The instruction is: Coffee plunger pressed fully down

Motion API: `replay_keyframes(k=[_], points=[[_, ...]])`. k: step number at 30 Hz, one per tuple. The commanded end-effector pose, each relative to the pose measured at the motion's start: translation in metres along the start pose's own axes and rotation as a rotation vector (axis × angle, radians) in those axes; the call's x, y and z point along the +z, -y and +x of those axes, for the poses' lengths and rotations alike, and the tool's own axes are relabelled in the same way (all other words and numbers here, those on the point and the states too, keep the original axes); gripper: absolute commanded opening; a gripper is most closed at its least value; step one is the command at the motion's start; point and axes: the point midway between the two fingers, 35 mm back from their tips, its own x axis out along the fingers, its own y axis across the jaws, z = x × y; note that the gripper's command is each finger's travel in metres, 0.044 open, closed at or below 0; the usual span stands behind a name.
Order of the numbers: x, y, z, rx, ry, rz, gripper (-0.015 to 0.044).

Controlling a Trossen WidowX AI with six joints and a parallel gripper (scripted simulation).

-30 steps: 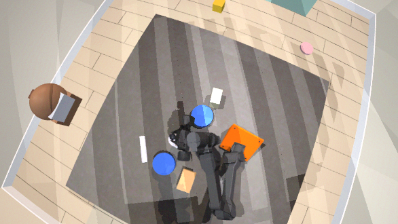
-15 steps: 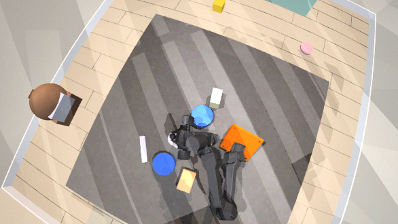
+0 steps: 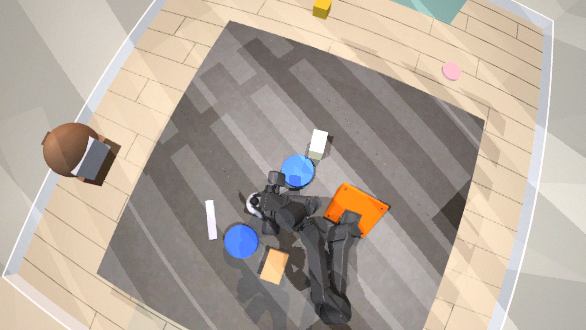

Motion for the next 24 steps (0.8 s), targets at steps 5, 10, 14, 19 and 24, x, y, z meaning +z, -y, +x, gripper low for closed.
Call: replay_keyframes(k=[5,10,14,19,24], points=[[-0.0198,-0.0017,0.0112,0.010,-0.009,0.040,0.0123],[-0.0181,-0.0018,0.0128,0.011,-0.009,0.040,0.0123],[-0.0174,-0.0013,0.0135,0.011,-0.009,0.040,0.0123],[-0.0169,-0.0007,0.0139,0.011,-0.009,0.040,0.0123],[-0.0166,-0.0002,0.0143,0.011,-0.009,0.040,0.0123]])
